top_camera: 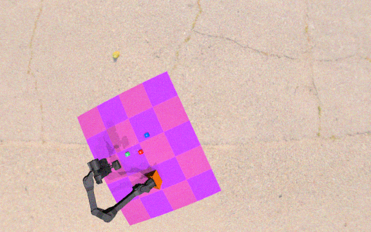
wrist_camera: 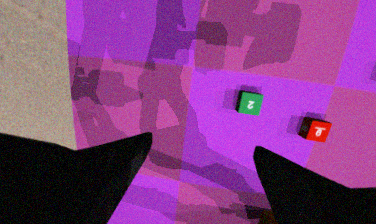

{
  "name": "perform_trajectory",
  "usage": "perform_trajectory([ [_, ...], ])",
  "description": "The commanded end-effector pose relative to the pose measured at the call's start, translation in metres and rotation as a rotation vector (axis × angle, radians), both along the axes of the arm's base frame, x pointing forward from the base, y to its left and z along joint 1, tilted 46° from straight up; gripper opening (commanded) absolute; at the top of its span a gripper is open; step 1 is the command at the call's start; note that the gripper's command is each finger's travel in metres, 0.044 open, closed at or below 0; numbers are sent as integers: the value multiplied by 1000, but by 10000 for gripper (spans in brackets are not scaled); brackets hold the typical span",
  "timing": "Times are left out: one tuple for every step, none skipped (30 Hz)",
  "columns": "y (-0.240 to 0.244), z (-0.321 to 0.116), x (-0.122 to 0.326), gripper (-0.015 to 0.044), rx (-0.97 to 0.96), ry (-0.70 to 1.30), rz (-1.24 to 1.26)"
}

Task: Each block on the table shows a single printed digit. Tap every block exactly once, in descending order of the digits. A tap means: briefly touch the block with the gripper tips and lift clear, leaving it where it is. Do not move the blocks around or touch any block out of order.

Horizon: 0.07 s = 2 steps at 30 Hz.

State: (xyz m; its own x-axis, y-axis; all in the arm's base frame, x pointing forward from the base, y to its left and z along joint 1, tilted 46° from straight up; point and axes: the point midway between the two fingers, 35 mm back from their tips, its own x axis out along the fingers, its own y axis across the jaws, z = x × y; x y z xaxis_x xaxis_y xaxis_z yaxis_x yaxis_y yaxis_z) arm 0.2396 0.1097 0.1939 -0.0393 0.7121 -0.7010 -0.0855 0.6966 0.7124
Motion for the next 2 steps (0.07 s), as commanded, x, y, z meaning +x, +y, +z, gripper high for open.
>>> perform_trajectory([
  [1,-2,-6,400,2,26,-6],
  [1,-2,-6,400,2,26,-6],
])
